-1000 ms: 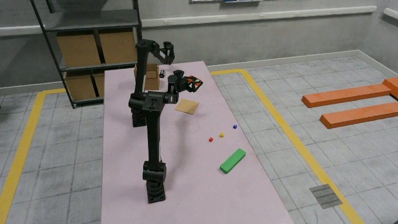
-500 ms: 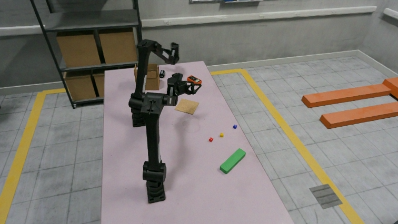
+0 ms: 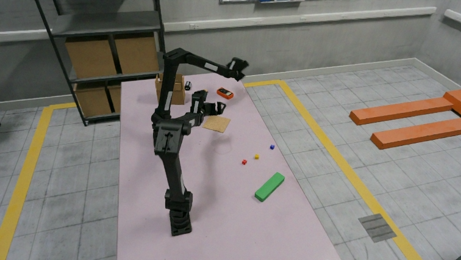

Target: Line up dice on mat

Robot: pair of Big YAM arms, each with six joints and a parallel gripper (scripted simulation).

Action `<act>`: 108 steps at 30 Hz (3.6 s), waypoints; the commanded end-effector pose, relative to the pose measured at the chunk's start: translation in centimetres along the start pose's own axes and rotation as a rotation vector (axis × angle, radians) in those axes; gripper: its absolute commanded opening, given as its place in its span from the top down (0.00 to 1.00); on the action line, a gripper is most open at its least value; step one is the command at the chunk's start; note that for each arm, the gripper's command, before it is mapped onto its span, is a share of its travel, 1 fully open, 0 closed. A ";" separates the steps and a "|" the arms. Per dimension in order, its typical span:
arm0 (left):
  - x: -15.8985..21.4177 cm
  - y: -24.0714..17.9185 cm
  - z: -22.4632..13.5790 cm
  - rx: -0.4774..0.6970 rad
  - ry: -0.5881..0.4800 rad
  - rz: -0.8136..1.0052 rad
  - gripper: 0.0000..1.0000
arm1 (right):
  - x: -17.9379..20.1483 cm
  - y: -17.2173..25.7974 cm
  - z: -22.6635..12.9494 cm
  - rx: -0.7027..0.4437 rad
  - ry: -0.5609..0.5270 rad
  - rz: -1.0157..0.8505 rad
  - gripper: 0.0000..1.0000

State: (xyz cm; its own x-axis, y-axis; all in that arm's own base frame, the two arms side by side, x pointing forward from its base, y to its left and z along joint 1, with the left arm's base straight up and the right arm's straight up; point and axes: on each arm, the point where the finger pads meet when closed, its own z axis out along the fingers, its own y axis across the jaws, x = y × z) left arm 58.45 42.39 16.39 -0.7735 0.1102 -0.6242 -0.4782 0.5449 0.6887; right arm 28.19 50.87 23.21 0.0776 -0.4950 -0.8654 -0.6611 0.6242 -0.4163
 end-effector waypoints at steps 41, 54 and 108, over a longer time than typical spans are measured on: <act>7.7 -35.6 -61.0 1.924 -0.931 1.686 0.00 | 10.6 -21.2 -23.5 0.027 0.152 0.481 0.00; 6.5 -34.3 -63.1 1.967 -0.877 1.551 0.00 | 9.7 -21.3 -23.5 0.017 0.135 0.465 0.00; -7.4 -39.7 -49.4 1.686 -0.474 0.869 0.23 | 3.0 -27.0 -20.7 0.163 -0.062 0.475 0.00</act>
State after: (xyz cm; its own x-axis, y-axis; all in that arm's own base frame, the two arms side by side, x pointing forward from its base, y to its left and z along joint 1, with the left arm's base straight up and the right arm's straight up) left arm 60.83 -20.34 10.66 -0.2496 0.7746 -0.5812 0.9549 0.2965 -0.0149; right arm 29.66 19.69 32.09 -0.2342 -0.1580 -0.9593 -0.5214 0.8532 -0.0133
